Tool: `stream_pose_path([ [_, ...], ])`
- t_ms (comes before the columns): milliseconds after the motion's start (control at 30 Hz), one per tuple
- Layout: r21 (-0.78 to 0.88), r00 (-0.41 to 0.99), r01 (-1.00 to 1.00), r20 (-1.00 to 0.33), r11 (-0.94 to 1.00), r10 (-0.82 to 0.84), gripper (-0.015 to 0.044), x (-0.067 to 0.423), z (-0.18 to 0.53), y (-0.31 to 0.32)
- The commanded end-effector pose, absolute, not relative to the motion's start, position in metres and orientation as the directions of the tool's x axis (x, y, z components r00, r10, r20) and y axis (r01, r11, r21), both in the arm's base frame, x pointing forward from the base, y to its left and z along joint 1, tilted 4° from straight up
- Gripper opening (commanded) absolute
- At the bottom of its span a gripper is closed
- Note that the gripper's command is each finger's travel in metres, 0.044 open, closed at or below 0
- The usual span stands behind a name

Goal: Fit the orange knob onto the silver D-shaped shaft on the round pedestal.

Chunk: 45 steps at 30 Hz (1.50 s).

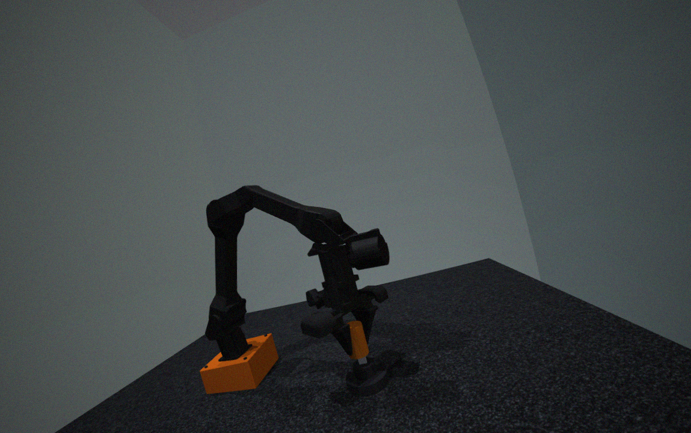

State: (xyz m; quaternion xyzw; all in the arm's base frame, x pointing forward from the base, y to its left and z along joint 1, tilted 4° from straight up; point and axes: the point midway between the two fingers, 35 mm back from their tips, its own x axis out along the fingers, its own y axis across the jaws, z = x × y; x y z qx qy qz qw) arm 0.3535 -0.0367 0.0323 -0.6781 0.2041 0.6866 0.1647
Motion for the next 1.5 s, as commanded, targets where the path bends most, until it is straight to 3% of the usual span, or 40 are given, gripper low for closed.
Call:
stream_pose_path([
  [0,0.055,-0.018,-0.492,-0.998,-0.869,-0.053,0.0000,0.3540,0.0311,-0.0372],
  [1467,0.055,-0.018,-0.446,-0.998,-0.893,-0.053,0.0000,0.3577,0.0302,-0.0377],
])
